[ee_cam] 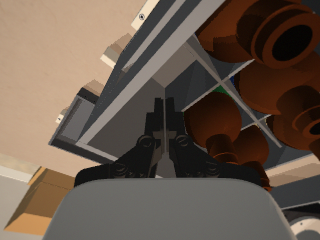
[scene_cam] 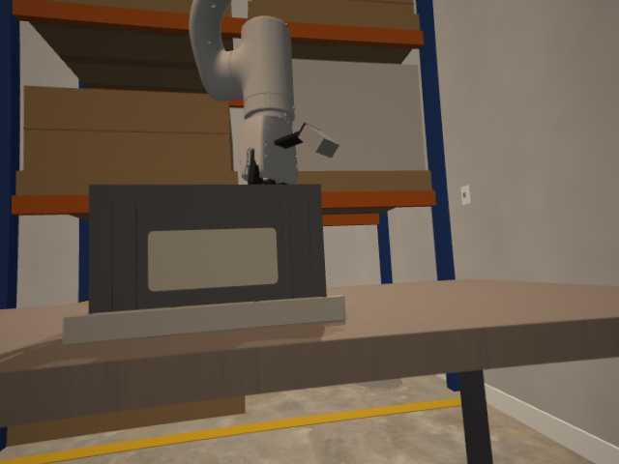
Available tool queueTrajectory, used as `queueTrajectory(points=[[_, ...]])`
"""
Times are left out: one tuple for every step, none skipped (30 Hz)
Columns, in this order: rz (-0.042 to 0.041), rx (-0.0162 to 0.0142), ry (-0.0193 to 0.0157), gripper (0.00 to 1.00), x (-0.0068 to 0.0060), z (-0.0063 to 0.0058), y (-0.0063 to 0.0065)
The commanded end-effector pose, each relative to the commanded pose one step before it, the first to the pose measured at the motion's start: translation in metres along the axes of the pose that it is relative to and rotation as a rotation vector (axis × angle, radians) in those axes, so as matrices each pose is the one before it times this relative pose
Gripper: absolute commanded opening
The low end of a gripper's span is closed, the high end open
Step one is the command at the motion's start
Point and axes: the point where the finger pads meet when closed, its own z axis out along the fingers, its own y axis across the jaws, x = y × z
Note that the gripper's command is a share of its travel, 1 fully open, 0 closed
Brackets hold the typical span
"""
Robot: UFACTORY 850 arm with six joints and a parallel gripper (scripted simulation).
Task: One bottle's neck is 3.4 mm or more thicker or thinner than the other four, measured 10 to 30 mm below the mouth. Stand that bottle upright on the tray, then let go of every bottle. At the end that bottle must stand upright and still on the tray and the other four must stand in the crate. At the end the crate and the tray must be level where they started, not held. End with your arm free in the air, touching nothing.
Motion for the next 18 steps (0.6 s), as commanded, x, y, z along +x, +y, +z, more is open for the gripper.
queueTrajectory(points=[[0.00049, 0.00128, 0.00088, 0.0, 0.00052, -0.00068, -0.00052], [0.0, 0.0, 0.0, 0.0, 0.0, 0.0, 0.0], [0.0, 0.0, 0.0, 0.65, 0.0, 0.0, 0.0], [0.0, 0.0, 0.0, 0.65, 0.0, 0.0, 0.0], [0.0, 0.0, 0.0, 0.65, 0.0, 0.0, 0.0], [0.0, 0.0, 0.0, 0.65, 0.0, 0.0, 0.0], [0.0, 0.0, 0.0, 0.65, 0.0, 0.0, 0.0], [0.0, 0.0, 0.0, 0.65, 0.0, 0.0, 0.0], [0.0, 0.0, 0.0, 0.65, 0.0, 0.0, 0.0], [0.0, 0.0, 0.0, 0.65, 0.0, 0.0, 0.0], [0.0, 0.0, 0.0, 0.65, 0.0, 0.0, 0.0], [0.0, 0.0, 0.0, 0.65, 0.0, 0.0, 0.0], [0.0, 0.0, 0.0, 0.65, 0.0, 0.0, 0.0], [0.0, 0.0, 0.0, 0.65, 0.0, 0.0, 0.0], [0.0, 0.0, 0.0, 0.65, 0.0, 0.0, 0.0], [0.0, 0.0, 0.0, 0.65, 0.0, 0.0, 0.0], [0.0, 0.0, 0.0, 0.65, 0.0, 0.0, 0.0], [0.0, 0.0, 0.0, 0.65, 0.0, 0.0, 0.0]])
